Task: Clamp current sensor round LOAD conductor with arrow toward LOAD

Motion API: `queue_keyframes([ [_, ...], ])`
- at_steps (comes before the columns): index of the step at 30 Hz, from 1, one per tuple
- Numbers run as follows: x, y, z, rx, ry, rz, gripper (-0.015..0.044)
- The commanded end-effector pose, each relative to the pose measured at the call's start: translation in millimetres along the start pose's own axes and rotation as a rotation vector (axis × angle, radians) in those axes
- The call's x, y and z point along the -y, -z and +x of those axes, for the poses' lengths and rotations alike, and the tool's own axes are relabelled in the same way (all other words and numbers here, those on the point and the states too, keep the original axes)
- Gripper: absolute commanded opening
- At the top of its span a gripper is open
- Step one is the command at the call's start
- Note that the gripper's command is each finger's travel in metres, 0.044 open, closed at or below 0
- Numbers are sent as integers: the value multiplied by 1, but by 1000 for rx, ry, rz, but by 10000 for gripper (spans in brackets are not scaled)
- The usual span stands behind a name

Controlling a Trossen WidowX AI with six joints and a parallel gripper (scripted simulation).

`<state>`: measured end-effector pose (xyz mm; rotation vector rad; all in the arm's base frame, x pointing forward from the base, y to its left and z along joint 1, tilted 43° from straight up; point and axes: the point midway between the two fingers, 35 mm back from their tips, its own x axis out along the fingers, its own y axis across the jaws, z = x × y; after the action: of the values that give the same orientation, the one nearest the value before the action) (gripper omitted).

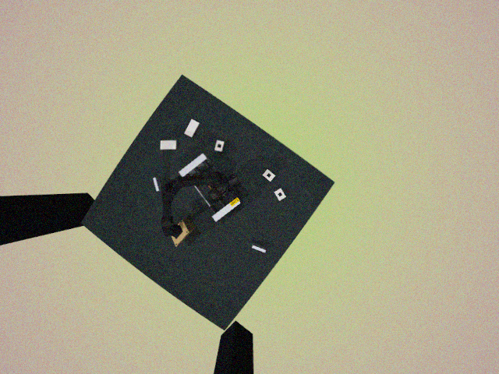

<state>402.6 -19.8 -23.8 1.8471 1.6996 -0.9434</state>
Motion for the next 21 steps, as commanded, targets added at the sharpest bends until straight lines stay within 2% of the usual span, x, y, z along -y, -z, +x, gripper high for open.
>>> queue_keyframes([
  [1,2,1,10,-6,6,6,440],
  [7,2,1,14,-6,7,6,440],
  [21,1,0,10,-1,2,0,347],
])
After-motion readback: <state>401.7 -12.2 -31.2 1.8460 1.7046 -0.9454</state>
